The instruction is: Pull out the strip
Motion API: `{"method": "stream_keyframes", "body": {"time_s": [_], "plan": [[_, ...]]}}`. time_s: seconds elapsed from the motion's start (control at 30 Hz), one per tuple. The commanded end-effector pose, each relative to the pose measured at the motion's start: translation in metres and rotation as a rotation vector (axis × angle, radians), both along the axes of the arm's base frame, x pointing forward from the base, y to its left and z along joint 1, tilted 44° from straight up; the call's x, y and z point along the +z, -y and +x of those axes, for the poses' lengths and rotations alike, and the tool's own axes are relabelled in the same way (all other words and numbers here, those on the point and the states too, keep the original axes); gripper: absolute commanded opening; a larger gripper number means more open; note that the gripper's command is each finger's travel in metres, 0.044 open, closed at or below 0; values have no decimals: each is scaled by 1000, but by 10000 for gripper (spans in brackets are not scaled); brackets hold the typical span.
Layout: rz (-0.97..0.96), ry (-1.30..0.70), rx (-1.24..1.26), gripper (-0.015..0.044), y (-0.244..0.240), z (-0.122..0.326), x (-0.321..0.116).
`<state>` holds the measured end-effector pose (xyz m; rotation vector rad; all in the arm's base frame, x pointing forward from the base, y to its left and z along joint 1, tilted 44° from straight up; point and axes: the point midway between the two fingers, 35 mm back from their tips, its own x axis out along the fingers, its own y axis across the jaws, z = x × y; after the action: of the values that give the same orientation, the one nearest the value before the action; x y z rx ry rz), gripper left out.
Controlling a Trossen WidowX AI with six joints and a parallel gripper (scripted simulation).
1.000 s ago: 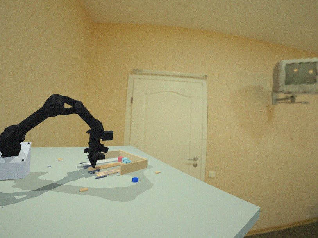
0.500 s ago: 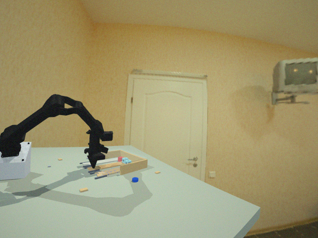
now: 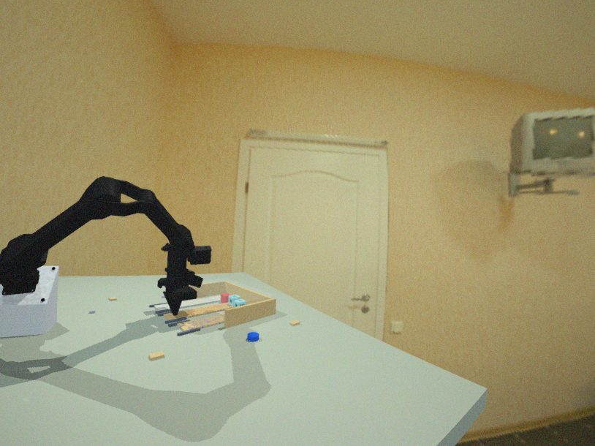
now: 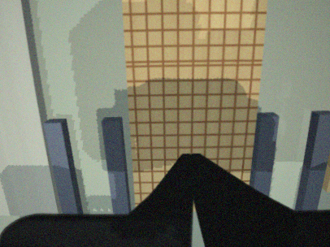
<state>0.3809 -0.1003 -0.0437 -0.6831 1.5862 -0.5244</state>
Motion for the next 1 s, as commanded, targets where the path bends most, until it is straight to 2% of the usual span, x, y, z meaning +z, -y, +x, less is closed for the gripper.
{"method": "stream_keyframes", "body": {"time_s": [0.0,0.97], "plan": [[-4,-2,1,0,2,0,0],[-4,-2,1,0,4,3,-3]]}}
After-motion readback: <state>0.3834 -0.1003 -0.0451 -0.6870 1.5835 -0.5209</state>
